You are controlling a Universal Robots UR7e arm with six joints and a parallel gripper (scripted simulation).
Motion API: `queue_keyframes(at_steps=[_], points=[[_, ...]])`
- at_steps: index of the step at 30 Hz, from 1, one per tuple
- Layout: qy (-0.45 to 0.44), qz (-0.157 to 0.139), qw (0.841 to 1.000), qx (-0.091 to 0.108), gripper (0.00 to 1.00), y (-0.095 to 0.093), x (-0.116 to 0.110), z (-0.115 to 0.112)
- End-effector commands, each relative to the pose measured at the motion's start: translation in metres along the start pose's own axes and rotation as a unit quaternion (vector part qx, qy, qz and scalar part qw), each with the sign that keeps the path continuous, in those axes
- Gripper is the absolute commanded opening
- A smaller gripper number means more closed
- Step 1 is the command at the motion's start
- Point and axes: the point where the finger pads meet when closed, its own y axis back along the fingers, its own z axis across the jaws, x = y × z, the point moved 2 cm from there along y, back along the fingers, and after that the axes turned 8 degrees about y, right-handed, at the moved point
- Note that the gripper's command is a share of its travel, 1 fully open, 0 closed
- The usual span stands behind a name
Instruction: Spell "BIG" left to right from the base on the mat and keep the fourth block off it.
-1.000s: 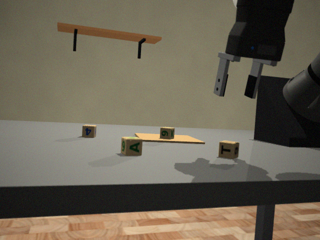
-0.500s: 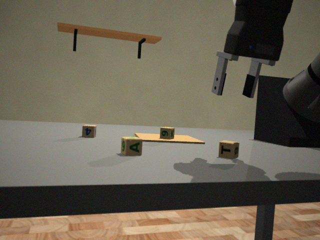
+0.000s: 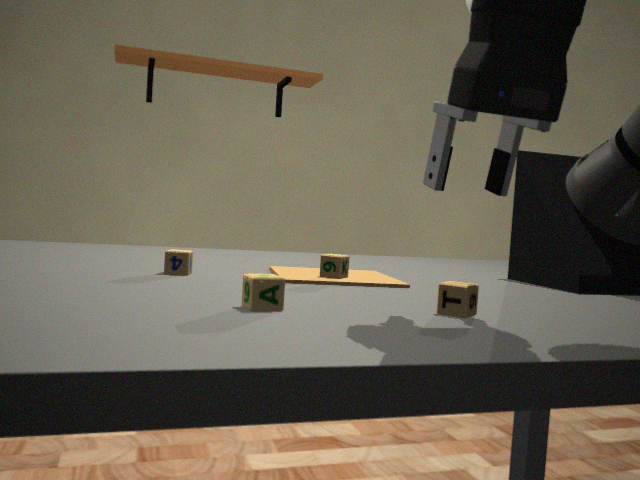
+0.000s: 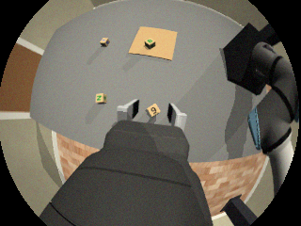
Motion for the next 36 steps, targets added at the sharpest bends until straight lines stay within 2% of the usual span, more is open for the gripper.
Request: queue_keyframes(at_steps=[1, 15, 21, 25, 30, 36], points=[[0.000, 0.001, 1.000, 0.000, 1.00, 0.000, 0.000, 0.000], [0.000, 0.001, 1.000, 0.000, 1.00, 0.000, 0.000, 0.000], [0.001, 0.001, 1.000, 0.000, 1.00, 0.002, 0.001, -0.008], [0.001, 0.001, 1.000, 0.000, 1.00, 0.005, 0.006, -0.033], [0.001, 0.001, 1.000, 0.000, 1.00, 0.006, 0.017, -0.083], [0.001, 0.001, 1.000, 0.000, 1.00, -0.002, 0.032, -0.138]])
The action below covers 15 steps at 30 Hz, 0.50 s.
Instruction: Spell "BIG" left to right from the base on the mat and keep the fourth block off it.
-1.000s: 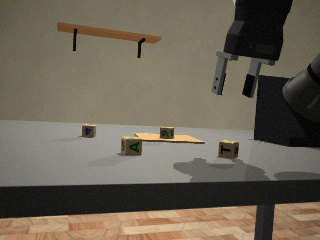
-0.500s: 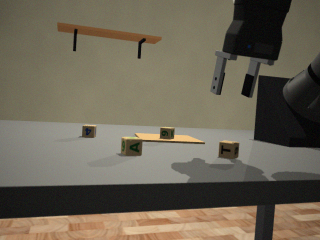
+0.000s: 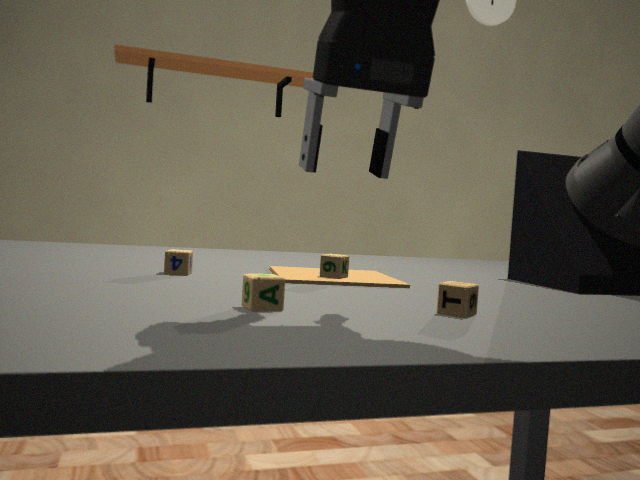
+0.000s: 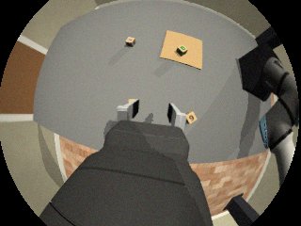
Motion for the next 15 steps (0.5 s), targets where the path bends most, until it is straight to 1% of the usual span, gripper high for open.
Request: queue_keyframes(at_steps=[1, 2, 4, 7, 15], points=[[0.001, 0.001, 1.000, 0.002, 1.00, -0.005, 0.009, -0.037], [0.001, 0.001, 1.000, 0.002, 1.00, -0.005, 0.009, -0.037], [0.001, 0.001, 1.000, 0.002, 1.00, -0.008, 0.012, -0.047], [0.001, 0.001, 1.000, 0.002, 1.00, -0.010, 0.014, -0.054], [0.001, 0.001, 1.000, 0.002, 1.00, -0.010, 0.014, -0.054]])
